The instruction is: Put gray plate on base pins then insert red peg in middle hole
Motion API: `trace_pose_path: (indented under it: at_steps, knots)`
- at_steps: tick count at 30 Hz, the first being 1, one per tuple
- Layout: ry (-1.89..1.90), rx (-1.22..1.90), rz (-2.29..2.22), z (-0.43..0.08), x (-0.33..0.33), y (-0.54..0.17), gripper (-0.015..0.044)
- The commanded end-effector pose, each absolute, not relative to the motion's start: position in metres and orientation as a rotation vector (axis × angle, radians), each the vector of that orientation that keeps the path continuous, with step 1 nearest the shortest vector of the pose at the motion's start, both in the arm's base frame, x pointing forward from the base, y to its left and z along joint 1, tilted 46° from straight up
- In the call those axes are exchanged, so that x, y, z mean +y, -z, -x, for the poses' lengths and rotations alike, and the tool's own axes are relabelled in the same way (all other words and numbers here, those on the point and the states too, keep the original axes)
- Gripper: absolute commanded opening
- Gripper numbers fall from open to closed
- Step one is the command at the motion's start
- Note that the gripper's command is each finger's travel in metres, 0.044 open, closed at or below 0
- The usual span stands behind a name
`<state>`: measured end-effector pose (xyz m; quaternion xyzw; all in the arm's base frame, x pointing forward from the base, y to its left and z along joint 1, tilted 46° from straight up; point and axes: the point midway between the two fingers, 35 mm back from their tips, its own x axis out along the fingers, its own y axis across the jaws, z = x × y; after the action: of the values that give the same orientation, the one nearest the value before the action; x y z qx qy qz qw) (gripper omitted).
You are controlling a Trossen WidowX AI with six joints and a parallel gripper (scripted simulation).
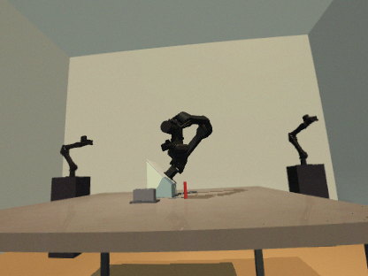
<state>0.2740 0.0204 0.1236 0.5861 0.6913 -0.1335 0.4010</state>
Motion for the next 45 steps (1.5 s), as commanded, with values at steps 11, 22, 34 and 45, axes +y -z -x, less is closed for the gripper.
trace_pose_path:
  at_steps: [11,22,34,45]
  knots:
    - [0.234,1.756,-1.421,-0.242,0.068,-0.117,0.0440]
    - [0.234,1.756,-1.421,-0.241,0.082,-0.102,0.0440]
    - [0.235,1.755,-1.420,-0.242,0.096,-0.088,0.0440]
    - [0.233,1.756,-1.421,-0.241,0.109,-0.076,0.0440]
